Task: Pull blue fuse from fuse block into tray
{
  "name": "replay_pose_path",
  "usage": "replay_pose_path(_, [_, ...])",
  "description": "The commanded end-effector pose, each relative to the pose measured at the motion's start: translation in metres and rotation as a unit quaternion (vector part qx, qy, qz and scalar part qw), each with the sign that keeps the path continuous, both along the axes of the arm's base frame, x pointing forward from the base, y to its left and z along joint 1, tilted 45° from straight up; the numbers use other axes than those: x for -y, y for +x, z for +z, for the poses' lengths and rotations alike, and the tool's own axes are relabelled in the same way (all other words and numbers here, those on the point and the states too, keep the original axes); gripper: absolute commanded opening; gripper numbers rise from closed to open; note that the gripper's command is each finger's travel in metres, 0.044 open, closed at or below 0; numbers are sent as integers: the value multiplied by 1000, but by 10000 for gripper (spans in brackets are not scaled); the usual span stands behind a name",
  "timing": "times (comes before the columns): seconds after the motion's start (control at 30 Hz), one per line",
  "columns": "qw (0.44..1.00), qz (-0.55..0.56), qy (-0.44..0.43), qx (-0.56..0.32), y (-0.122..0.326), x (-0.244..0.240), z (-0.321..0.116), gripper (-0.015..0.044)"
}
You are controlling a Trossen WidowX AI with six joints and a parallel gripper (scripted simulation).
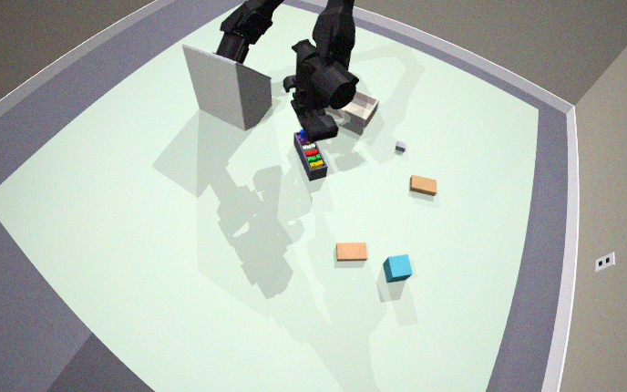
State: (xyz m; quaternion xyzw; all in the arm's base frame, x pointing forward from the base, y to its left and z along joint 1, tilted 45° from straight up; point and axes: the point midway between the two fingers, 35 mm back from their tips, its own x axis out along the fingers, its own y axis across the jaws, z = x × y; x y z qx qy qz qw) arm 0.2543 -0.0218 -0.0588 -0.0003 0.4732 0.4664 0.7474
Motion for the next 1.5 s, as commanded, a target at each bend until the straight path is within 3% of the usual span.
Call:
replay_pose_path(0.0, [1000,0,-2,3,0,4,3,0])
replay_pose_path(0.57, [1000,0,-4,2,0,15,19,0])
replay_pose_path(1.03, [1000,-2,-19,0,36,-38,78,0])
replay_pose_path(1.47, [1000,-1,-7,3,43,-103,142,0])
